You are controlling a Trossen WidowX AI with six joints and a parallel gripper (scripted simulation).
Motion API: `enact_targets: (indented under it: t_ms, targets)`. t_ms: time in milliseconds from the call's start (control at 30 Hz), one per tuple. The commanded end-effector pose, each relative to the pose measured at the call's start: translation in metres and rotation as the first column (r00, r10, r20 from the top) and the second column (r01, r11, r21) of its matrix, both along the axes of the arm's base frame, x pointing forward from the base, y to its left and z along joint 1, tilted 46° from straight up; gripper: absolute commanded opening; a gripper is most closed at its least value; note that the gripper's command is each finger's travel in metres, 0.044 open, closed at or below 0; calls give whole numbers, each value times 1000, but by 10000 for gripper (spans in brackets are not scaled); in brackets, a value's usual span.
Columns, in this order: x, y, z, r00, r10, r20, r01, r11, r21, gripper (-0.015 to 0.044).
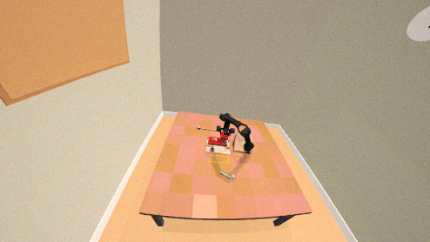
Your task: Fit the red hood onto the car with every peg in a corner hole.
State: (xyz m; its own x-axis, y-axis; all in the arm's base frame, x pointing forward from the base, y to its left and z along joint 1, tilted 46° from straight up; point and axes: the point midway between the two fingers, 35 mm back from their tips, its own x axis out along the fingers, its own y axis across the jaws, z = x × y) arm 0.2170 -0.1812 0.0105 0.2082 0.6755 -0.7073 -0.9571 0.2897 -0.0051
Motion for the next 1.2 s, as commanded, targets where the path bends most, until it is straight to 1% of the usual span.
enact_targets:
  t_ms: [0,267,567,867,1167]
  targets:
    - [0,0,0,1000,-3,-3,3,1000,1,0]
    - [12,-6,1,980,-140,-139,146,989,31,0]
    - [26,-12,3,906,-293,-306,320,946,41,0]
    - [40,-17,4,781,-421,-462,483,875,19,0]
    - [55,-21,6,612,-515,-600,626,779,-30,0]
